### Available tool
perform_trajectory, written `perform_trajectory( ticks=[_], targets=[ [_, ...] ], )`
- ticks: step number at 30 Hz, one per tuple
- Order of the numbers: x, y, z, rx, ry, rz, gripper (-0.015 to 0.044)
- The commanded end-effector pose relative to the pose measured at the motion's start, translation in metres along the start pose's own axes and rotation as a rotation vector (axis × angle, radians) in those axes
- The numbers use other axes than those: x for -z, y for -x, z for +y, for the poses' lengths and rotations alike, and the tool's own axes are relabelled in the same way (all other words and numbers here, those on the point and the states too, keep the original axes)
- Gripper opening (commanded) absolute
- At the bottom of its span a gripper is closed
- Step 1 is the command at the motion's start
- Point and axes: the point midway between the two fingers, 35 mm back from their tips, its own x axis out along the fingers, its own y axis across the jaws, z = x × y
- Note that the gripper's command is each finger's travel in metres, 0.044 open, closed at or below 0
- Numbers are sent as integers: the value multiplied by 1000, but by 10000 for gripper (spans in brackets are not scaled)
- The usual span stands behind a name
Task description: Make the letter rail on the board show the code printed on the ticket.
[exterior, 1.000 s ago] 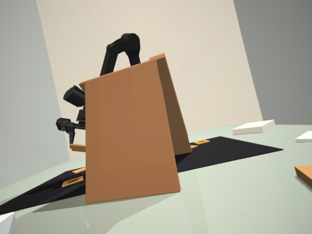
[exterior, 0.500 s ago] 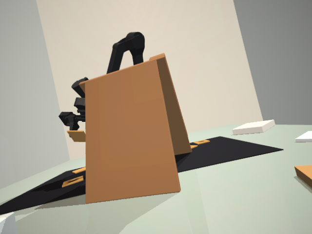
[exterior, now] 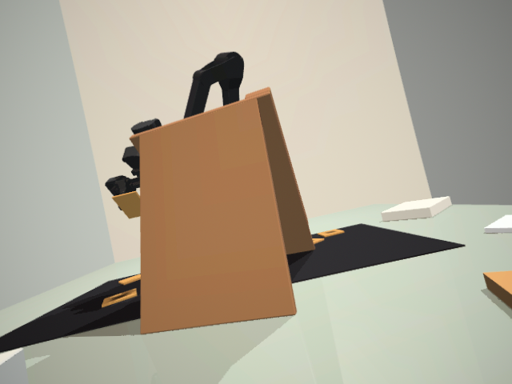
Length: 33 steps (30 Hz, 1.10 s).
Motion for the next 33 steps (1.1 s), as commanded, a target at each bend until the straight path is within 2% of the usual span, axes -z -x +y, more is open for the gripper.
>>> perform_trajectory(
  ticks=[1,33],
  targets=[
    [0,2,2,-5,-14,-5,0],
    [-1,1,15,-5,-15,-5,0]
  ],
)
